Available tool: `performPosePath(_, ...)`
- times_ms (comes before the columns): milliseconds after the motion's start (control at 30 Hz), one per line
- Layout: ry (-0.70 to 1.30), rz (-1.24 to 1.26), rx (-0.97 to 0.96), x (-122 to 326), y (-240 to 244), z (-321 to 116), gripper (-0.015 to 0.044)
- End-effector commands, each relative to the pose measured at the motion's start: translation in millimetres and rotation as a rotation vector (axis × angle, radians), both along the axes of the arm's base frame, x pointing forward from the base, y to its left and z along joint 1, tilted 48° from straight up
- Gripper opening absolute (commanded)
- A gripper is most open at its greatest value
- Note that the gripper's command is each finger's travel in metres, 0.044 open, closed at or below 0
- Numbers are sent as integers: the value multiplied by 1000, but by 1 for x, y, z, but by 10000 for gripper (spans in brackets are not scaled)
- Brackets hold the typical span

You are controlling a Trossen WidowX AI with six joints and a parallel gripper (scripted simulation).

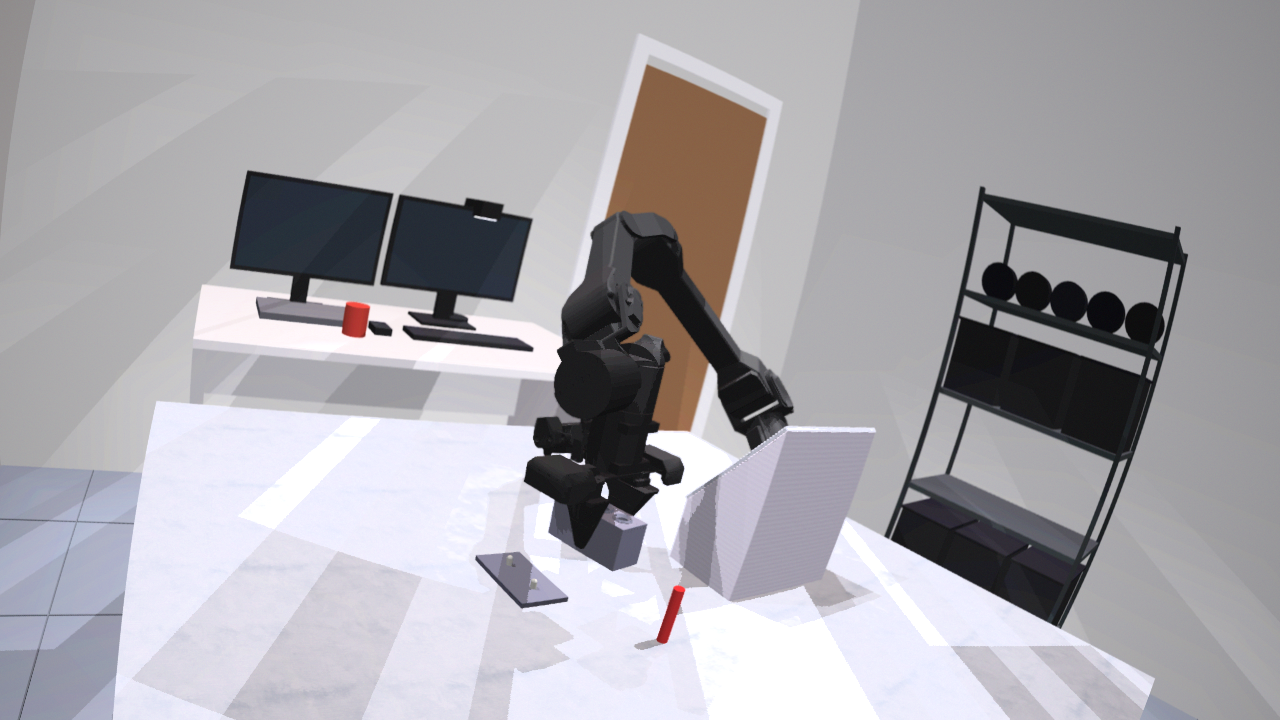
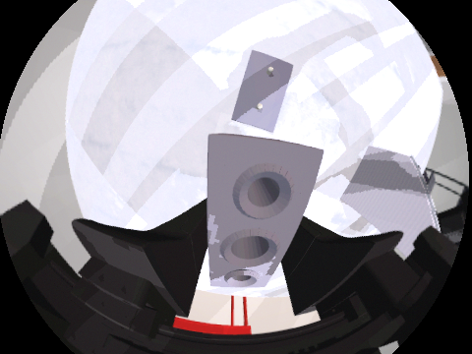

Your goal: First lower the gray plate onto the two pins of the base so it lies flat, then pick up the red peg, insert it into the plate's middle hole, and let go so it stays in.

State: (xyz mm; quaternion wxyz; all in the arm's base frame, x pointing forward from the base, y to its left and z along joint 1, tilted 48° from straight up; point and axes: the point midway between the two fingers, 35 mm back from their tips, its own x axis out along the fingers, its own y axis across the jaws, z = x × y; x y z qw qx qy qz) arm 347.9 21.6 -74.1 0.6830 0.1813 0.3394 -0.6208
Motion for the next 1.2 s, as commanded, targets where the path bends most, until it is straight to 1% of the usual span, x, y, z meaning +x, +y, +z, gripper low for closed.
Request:
performPosePath(0, -5, -6, -1, 2, -11, 3, 0)
performPosePath(600, -59, -52, 1, 9, -63, 20, 0)
performPosePath(1167, -108, -101, -17, 6, -114, 38, 0)
